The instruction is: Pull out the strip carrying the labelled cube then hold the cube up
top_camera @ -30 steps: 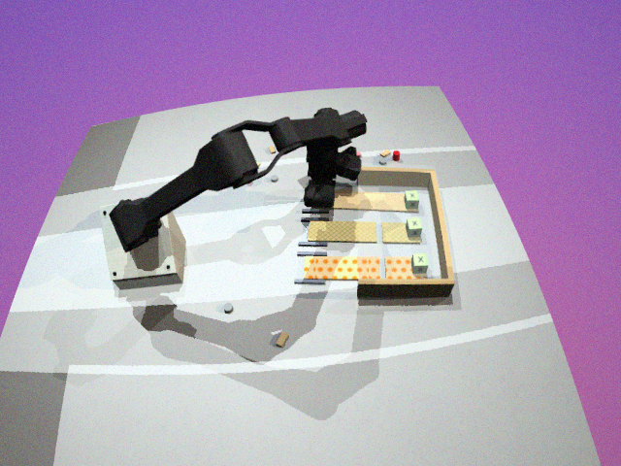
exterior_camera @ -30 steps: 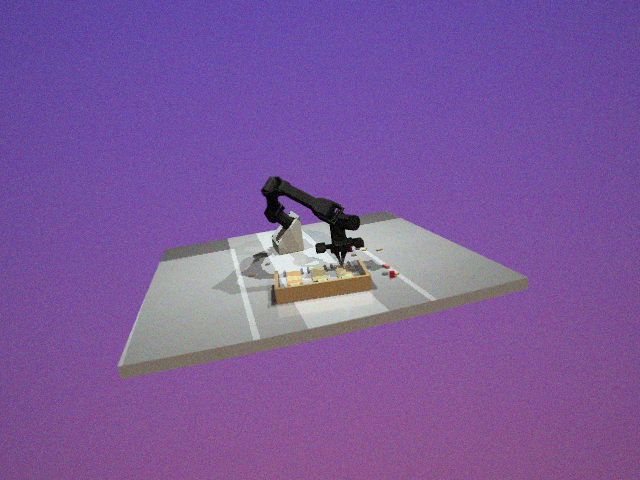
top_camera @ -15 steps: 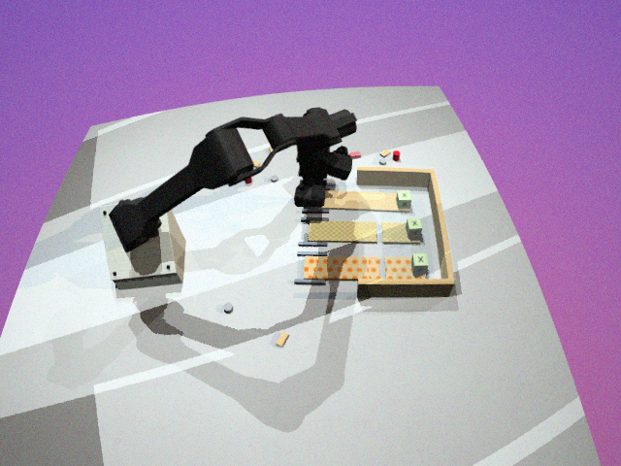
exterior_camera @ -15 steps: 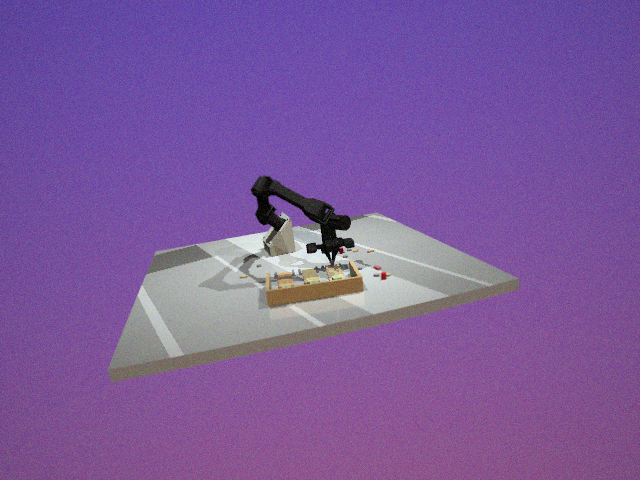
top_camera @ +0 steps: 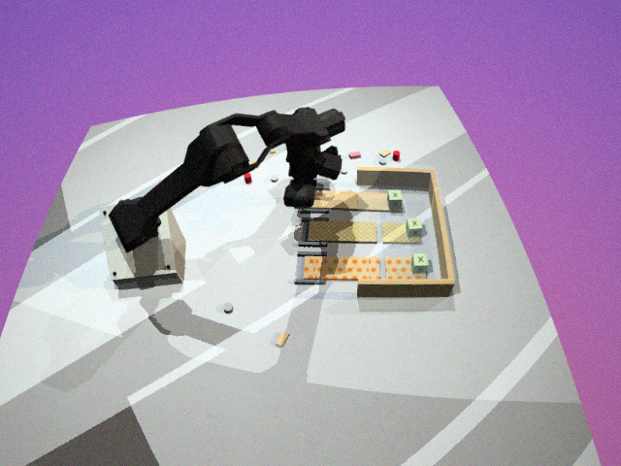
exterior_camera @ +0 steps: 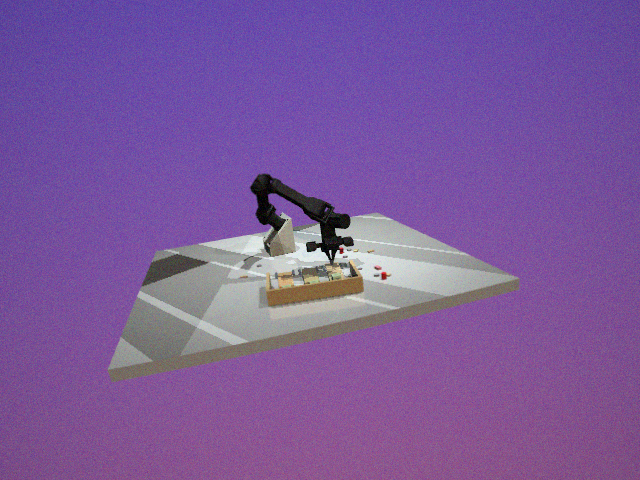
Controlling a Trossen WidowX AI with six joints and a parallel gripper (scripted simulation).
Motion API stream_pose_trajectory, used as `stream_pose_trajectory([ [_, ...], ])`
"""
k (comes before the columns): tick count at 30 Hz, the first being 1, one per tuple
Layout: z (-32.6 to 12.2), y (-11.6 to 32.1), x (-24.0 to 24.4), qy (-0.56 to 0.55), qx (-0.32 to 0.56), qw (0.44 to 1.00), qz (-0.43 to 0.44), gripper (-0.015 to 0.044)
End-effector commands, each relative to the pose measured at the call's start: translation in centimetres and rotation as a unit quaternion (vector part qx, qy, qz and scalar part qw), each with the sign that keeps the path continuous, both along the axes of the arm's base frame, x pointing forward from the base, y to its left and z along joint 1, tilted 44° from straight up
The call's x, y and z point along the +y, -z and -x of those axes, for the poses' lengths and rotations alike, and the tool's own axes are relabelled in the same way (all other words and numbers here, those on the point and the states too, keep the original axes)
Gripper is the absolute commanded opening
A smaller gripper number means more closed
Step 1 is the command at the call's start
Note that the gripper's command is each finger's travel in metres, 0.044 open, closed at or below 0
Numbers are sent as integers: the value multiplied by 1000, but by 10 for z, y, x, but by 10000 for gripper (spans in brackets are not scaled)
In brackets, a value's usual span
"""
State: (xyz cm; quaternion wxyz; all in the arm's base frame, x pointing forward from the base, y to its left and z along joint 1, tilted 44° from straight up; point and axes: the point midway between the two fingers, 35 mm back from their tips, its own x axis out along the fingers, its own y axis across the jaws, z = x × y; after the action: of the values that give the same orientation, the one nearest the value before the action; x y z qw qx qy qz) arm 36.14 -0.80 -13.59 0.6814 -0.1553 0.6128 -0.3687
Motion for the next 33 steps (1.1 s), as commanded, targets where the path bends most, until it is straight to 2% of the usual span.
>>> stream_pose_trajectory([
  [1, 13, 6, -1, 6, 9, 1000, -3, 0],
  [33, 60, 15, 11, 6, 11, 1000, -4, 0],
])
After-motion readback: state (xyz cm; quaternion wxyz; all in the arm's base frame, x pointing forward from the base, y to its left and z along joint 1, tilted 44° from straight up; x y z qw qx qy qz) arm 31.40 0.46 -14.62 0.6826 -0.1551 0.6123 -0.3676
